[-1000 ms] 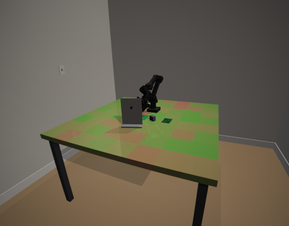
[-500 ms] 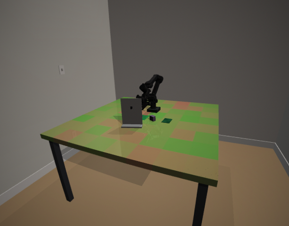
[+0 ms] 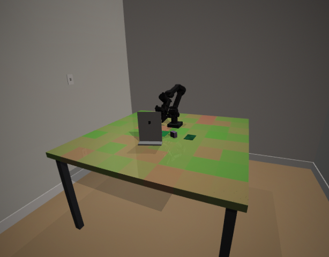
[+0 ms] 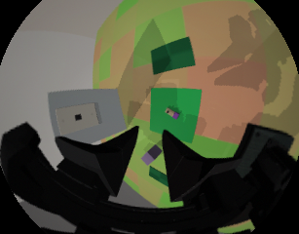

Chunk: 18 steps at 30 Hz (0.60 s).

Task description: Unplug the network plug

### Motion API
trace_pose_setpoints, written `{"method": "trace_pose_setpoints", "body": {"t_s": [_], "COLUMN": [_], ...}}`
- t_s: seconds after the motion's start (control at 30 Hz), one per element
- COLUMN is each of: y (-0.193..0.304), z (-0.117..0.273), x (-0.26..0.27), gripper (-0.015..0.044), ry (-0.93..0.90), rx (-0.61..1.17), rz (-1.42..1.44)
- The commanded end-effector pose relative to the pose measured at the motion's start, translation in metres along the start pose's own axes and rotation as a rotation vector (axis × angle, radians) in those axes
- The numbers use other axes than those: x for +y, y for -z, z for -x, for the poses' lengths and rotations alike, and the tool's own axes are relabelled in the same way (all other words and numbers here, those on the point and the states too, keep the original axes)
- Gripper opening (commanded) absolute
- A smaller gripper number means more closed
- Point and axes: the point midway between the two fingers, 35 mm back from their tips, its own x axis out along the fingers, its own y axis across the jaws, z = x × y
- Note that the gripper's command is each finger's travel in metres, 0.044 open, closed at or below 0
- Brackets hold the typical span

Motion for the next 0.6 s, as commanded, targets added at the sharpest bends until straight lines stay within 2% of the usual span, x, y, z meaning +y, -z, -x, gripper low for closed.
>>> {"method": "trace_pose_setpoints", "body": {"t_s": [0.0,0.57], "y": [0.000,0.000], "z": [0.006,0.021], "x": [0.004,0.010], "gripper": [0.0156,0.0156], "ry": [-0.005,0.001], "rx": [-0.003,0.000], "rz": [-0.003,0.000]}}
